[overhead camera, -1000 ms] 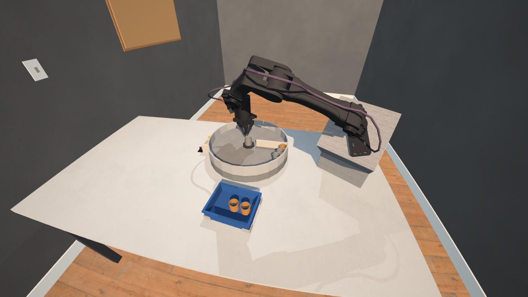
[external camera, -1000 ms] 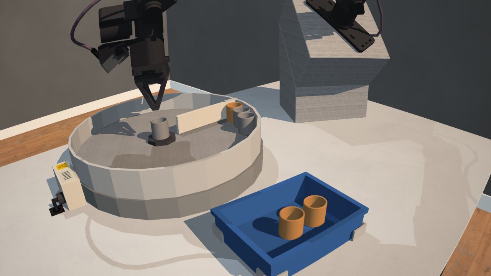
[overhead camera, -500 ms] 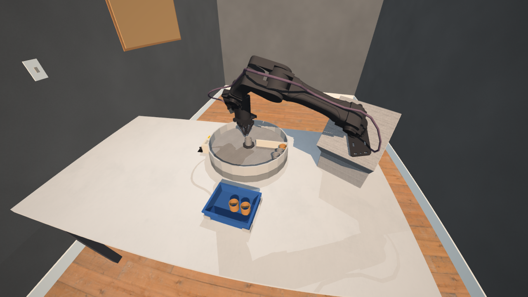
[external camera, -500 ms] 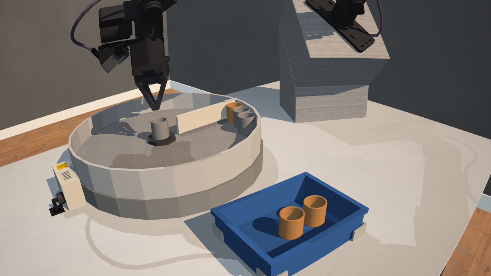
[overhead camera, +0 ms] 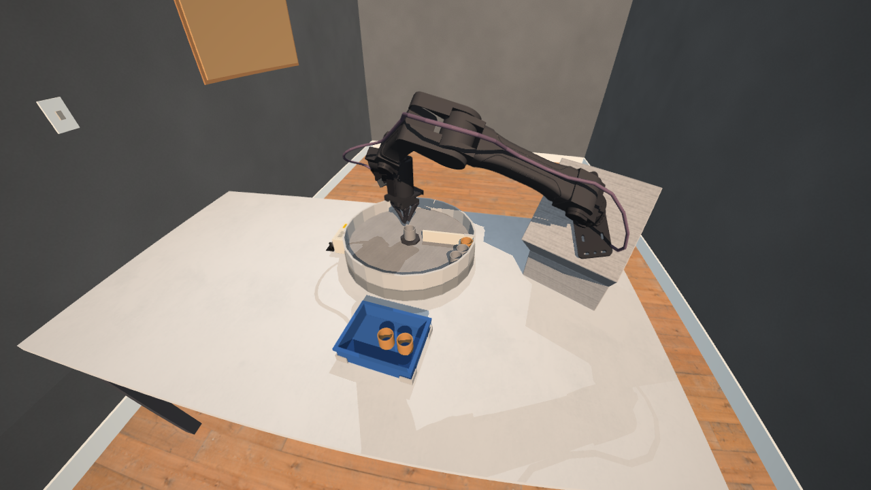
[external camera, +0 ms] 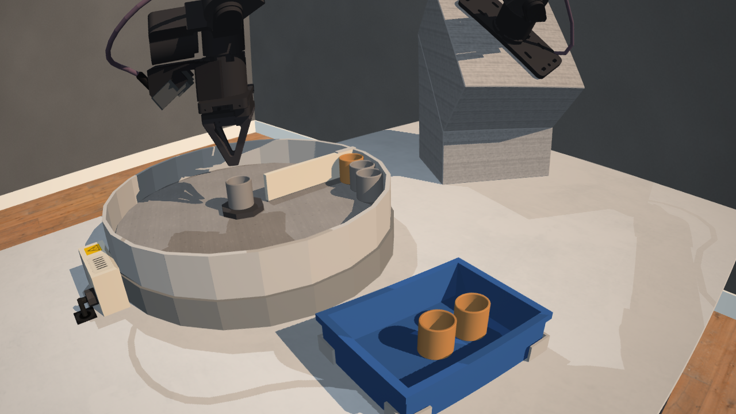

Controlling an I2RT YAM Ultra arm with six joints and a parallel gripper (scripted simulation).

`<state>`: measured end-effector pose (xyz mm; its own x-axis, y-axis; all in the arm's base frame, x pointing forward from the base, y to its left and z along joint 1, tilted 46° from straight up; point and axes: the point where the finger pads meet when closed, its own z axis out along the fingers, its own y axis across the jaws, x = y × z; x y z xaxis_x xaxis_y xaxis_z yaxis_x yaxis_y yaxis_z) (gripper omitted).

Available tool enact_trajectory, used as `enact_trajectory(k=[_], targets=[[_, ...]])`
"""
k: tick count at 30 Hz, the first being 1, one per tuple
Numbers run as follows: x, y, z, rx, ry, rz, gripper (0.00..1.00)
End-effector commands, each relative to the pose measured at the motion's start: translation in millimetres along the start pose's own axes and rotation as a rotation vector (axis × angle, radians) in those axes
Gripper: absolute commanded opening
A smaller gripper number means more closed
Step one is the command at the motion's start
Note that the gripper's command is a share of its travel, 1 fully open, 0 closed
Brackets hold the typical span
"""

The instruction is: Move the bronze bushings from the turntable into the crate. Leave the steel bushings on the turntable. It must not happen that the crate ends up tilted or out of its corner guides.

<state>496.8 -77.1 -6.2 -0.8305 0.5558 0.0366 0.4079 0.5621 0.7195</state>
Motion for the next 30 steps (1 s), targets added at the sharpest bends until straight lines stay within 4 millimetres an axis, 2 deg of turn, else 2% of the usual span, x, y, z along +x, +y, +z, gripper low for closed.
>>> enact_trajectory(k=[1,23,24,28,30], targets=[[-11.8,0.8,-17.0,-0.010,-0.033,-0.001,0.16],[-11.8,0.8,-17.0,-0.010,-0.033,-0.001,0.16],[-11.8,0.8,-17.0,-0.010,-0.033,-0.001,0.13],[-12.3,4.8,-20.8,-0.012,-0.041,0.000,0.13],[-1.9,-2.2,-16.5,-0.008,-0.022,0.031,0.13]])
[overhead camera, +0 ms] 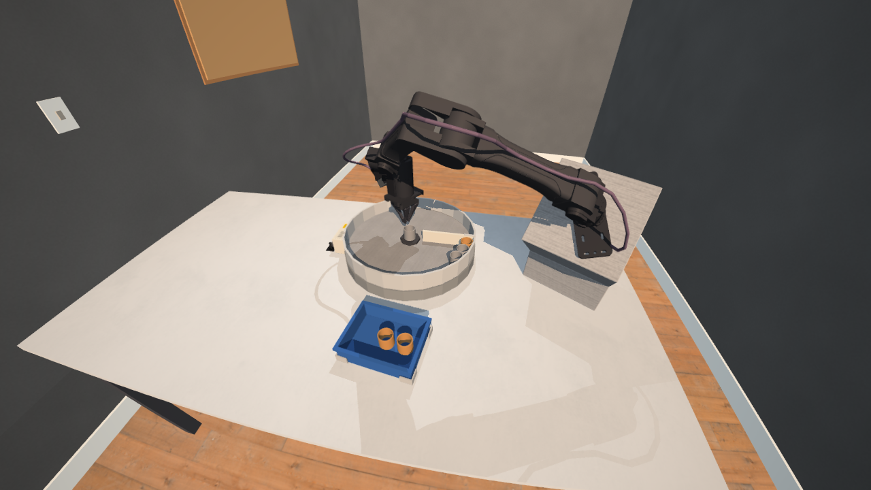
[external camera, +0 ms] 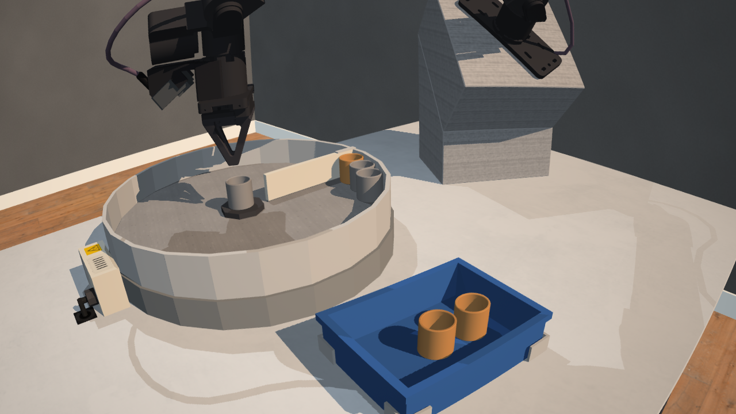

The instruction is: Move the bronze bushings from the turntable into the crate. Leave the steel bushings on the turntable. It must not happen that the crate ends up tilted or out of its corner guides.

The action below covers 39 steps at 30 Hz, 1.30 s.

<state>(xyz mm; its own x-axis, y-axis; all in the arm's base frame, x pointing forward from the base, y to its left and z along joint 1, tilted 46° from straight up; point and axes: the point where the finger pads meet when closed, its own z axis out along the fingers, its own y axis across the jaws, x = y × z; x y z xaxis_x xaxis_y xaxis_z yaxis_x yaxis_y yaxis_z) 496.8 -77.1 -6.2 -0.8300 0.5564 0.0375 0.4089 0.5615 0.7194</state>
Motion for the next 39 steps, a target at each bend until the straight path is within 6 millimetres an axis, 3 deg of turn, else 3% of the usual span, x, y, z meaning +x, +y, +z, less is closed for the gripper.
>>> enact_trajectory(k=[1,9,22,37,39], targets=[[-3.5,-2.1,-16.4,-0.010,-0.030,0.024,0.13],[3.5,-6.3,-15.9,-0.012,-0.034,0.061,0.13],[39.5,-26.4,-14.6,-0.012,-0.032,0.240,0.13],[114.7,-66.0,-10.4,-0.015,-0.029,0.597,0.13],[114.7,-66.0,-10.4,-0.015,-0.029,0.597,0.13]])
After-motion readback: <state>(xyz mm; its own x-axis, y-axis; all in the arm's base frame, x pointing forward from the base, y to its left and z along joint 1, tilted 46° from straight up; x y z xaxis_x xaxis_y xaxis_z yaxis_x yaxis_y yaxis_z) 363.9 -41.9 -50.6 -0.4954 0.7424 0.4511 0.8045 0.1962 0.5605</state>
